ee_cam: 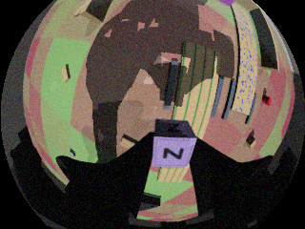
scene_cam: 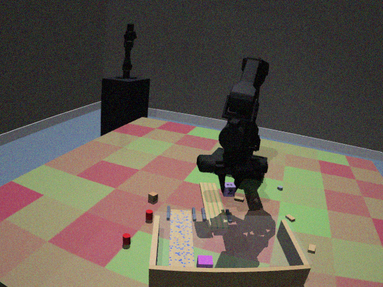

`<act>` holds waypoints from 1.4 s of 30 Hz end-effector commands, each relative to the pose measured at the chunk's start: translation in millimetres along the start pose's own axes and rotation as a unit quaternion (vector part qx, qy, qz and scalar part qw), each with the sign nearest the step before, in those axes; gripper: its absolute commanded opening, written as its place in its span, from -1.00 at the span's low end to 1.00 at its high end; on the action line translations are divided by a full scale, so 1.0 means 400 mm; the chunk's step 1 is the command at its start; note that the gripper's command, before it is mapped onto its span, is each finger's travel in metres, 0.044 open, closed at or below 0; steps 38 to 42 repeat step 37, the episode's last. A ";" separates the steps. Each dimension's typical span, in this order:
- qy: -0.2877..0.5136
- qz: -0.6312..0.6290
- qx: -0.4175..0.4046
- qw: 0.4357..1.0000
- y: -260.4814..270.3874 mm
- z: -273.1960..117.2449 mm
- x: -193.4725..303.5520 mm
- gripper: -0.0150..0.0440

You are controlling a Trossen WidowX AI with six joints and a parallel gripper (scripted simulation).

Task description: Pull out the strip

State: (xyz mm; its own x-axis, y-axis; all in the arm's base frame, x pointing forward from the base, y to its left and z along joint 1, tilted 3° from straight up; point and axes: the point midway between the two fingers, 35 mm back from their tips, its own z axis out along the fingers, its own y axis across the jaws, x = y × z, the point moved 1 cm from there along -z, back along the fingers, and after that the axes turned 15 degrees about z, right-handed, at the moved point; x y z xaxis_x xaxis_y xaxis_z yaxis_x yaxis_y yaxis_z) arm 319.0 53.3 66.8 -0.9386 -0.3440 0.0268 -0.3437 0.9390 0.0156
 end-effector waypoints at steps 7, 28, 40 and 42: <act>-0.003 -0.001 -0.002 1.000 0.009 -0.033 0.039 -0.49; -0.003 -0.001 -0.002 1.000 0.009 -0.091 0.041 -0.49; -0.003 -0.001 -0.002 1.000 0.009 -0.091 0.041 -0.49; -0.003 -0.001 -0.002 1.000 0.009 -0.091 0.041 -0.49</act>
